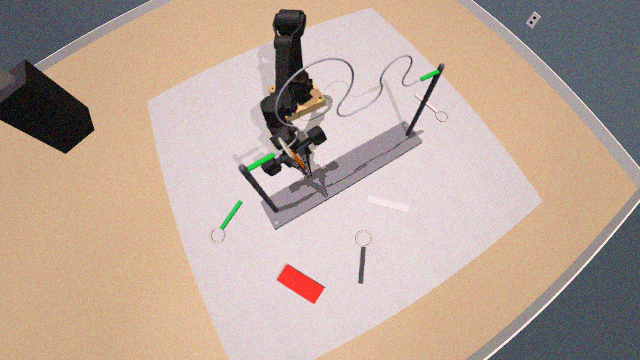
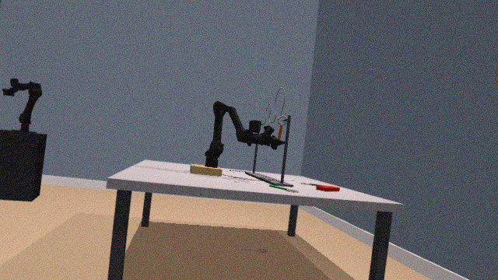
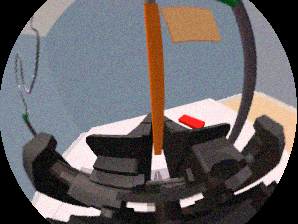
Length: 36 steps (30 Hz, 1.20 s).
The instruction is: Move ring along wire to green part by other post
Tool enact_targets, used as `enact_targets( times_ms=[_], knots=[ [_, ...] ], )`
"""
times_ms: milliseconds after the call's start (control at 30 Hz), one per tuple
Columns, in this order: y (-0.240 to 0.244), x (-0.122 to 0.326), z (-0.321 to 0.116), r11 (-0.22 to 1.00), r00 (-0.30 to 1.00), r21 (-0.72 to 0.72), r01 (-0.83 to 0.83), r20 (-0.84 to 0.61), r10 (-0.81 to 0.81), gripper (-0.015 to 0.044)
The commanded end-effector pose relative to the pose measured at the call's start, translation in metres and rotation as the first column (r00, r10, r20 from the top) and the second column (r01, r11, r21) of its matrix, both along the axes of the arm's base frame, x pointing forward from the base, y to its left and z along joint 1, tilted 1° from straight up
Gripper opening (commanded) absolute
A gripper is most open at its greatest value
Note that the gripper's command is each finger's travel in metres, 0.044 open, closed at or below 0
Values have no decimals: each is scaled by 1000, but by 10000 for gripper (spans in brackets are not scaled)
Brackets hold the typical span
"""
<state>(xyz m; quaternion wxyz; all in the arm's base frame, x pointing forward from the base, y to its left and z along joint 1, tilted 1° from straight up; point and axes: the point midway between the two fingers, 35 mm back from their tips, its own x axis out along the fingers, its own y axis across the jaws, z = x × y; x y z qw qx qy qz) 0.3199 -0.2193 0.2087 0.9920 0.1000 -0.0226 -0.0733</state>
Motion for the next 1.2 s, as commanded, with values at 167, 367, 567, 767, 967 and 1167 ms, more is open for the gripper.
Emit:
enact_targets(
  times_ms=[167, 367, 567, 767, 967, 1167],
  knots=[
    [30, 4, 10, 985, 1000, 173, -9, 29, 4, -150],
    [45, 1, 16, 963, 1000, 270, -25, 8, 23, -150],
    [62, -7, 26, 921, 997, 387, -49, -38, 69, -150],
    [79, -15, 39, 858, 988, 507, -76, -77, 133, -150],
    [94, -25, 56, 770, 971, 629, -106, -101, 216, -150],
    [106, -36, 75, 661, 946, 737, -137, -102, 309, -150]
  ],
)
